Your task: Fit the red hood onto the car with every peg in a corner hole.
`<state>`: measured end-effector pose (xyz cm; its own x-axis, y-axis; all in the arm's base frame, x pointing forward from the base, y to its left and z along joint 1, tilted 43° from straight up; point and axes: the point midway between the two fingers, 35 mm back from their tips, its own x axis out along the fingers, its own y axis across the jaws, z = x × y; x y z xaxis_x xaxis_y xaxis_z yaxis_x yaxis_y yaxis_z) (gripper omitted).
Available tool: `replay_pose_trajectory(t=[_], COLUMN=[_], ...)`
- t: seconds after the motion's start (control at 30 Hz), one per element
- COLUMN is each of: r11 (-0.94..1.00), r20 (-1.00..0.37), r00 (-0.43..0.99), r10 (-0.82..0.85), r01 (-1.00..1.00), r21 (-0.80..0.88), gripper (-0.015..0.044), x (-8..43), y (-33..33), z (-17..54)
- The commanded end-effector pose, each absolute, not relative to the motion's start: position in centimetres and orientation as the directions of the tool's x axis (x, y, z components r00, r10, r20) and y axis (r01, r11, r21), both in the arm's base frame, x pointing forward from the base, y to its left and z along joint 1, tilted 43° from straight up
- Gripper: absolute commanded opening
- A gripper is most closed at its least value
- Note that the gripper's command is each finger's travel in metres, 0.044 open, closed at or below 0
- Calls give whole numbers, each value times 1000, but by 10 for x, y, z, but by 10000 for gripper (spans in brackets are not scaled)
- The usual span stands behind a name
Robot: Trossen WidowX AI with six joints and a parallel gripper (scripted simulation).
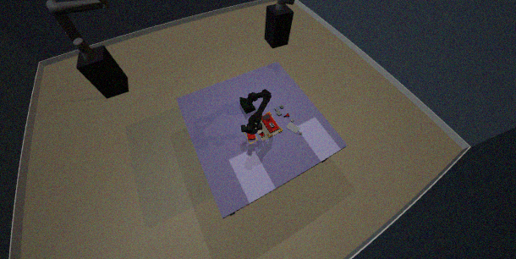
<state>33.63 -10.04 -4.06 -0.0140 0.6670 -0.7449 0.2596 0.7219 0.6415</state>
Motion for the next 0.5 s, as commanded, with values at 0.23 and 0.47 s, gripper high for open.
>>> replay_pose_trajectory(t=[0.23, 0.47], r11=[729, 729], r20=[-747, -747], r00=[-32, -32], r10=[664, 664], r01=[251, 251], r21=[637, 637], gripper=[440, 440], x=[333, 333], y=[-99, -95], z=[-43, -48])
